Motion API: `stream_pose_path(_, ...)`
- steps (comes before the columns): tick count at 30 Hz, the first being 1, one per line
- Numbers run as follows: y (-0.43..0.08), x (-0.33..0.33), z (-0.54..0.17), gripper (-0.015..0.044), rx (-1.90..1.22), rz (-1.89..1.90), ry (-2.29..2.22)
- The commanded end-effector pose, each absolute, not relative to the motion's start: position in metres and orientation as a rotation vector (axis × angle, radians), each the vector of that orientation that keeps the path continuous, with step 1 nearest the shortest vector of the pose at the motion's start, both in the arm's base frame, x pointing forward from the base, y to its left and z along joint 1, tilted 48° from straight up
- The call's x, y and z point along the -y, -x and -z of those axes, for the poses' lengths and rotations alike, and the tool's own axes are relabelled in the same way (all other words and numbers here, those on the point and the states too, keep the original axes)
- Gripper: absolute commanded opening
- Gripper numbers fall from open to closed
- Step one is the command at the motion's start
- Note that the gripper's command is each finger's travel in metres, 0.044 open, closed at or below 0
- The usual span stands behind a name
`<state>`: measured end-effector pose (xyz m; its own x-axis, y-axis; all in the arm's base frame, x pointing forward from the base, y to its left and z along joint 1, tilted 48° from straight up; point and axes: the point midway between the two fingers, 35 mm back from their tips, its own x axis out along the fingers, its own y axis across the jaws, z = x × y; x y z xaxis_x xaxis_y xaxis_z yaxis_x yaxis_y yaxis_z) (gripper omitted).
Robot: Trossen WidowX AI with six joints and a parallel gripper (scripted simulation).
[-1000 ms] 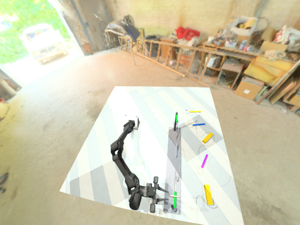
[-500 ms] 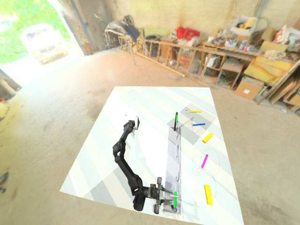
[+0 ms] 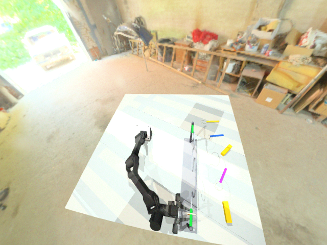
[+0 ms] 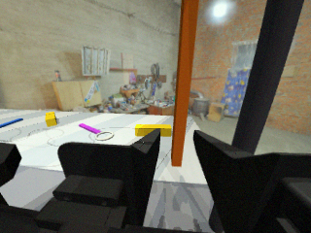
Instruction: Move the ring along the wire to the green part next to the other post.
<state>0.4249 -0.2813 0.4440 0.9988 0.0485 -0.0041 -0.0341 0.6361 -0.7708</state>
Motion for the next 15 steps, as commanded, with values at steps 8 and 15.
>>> stream_pose_path(8, -0.445, 0.280, -0.442, 0.0160, 0.017, -0.046, 0.871)
stream_pose_path(15, -0.446, 0.280, -0.442, 0.0160, 0.017, -0.046, 0.871)
